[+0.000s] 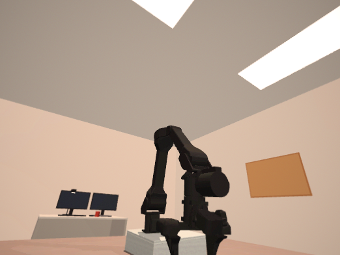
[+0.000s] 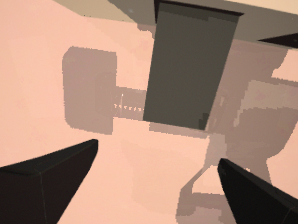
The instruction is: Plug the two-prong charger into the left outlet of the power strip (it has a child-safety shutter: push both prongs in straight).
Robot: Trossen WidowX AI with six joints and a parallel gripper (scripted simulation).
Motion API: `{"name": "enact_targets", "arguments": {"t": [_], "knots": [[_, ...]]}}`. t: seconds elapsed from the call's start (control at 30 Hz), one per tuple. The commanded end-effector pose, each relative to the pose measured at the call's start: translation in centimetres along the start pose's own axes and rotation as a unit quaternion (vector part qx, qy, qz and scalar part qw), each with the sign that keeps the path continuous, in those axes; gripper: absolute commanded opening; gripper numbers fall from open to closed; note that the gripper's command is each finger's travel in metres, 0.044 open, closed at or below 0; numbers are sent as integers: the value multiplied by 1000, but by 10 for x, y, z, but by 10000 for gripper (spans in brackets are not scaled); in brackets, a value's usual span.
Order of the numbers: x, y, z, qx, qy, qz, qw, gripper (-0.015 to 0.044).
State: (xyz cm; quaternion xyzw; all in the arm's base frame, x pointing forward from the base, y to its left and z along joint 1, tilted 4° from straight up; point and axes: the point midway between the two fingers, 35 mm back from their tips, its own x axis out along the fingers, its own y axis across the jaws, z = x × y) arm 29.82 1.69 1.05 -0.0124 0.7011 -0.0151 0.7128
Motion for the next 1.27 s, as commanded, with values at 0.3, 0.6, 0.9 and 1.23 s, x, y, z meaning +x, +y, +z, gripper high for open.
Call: {"name": "enact_targets", "arguments": {"t": [0.3, 0.6, 0.9, 1.23], "knots": [[-32, 0, 6, 24, -134, -16, 991, 440], [-75, 0, 9, 64, -293, -16, 954, 440], [-75, 0, 9, 64, -293, -16, 954, 440], [-75, 0, 9, 64, -293, -16, 954, 440]]}}
